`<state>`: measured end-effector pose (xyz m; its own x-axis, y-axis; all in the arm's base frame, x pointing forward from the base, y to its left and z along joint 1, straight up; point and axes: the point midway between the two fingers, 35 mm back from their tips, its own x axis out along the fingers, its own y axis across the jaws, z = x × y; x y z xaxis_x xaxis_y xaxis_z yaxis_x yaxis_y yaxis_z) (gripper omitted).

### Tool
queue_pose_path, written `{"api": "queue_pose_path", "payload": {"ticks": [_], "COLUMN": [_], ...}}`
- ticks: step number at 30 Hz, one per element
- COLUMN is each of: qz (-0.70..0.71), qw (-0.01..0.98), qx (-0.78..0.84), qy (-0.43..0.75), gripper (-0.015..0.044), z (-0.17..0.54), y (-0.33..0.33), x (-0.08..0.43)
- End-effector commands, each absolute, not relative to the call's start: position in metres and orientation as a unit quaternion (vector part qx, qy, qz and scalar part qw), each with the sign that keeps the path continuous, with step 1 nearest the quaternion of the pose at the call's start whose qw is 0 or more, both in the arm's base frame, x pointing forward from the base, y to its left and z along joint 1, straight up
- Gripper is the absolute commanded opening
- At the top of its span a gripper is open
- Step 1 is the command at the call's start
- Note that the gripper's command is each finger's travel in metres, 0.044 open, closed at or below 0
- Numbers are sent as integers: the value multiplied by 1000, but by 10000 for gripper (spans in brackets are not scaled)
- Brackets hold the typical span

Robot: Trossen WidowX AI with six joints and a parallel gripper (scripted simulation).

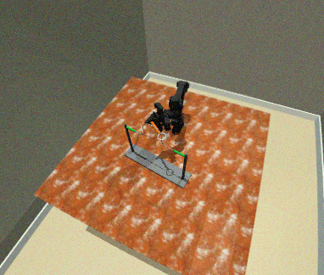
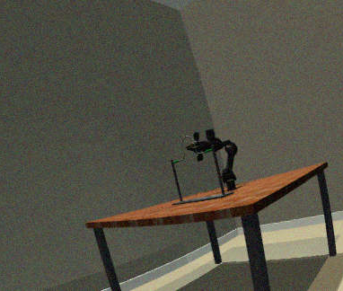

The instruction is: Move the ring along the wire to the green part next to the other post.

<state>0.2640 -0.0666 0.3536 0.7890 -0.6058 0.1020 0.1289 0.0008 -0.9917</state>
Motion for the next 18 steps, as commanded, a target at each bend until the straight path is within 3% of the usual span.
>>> {"api": "queue_pose_path", "payload": {"ticks": [1, 18], "qz": [-271, -276], "qw": [665, 621], "qx": [-673, -714], "qy": [178, 168], "gripper": [-150, -150], "z": [355, 352], "y": [-67, -69], "x": [264, 264]}}
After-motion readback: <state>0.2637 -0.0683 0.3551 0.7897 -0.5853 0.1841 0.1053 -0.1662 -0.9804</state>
